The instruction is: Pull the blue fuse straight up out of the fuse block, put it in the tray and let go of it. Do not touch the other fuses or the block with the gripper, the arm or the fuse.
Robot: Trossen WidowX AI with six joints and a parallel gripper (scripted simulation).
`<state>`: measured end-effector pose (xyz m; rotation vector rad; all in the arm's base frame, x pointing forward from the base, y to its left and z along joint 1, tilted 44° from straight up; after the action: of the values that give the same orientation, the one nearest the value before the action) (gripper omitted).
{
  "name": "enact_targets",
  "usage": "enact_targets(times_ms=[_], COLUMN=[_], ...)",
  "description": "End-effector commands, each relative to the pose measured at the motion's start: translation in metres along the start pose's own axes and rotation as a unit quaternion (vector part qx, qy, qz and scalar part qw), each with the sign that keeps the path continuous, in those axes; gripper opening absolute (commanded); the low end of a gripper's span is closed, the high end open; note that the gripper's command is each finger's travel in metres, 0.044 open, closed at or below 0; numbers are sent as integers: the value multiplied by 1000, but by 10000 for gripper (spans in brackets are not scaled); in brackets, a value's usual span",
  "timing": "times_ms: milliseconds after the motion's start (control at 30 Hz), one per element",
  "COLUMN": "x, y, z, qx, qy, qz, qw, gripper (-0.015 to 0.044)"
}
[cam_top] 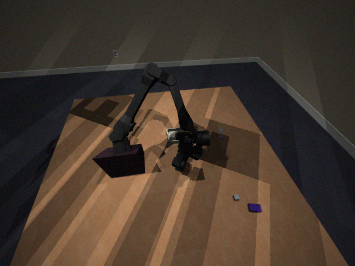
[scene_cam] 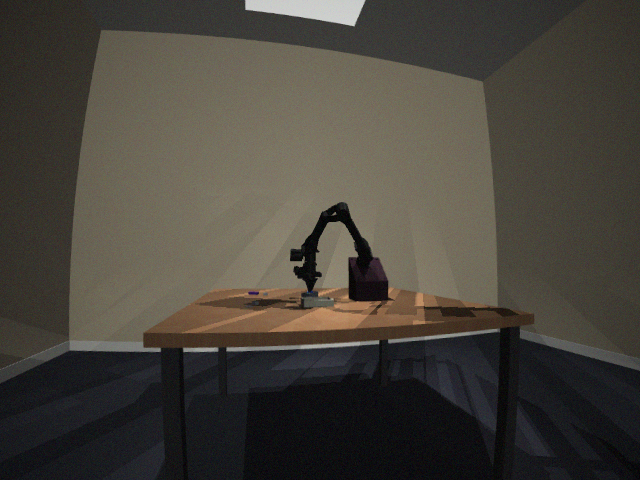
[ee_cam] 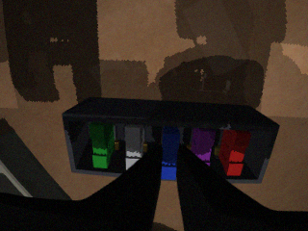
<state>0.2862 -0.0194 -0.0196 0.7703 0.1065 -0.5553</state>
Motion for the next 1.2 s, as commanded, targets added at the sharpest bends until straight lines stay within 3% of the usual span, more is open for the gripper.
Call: enact_targets(times_ms=[0, 1167], x=[0, 0], y=[1, 1], z=[3, 20], qx=[0, 0], qy=[-1, 0], qz=[3, 2], qw=[1000, 1000], gripper=[0, 0])
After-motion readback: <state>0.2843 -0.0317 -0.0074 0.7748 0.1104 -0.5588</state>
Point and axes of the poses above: the point midway between the two fingers, 35 mm back from their tips, its own z axis back along the fingers, its own y axis across the jaws, x = y × z, the point moved 8 cm from there along z, back along the fingers, and after that the axes turned 6 degrees about z, right-handed, at the moved point
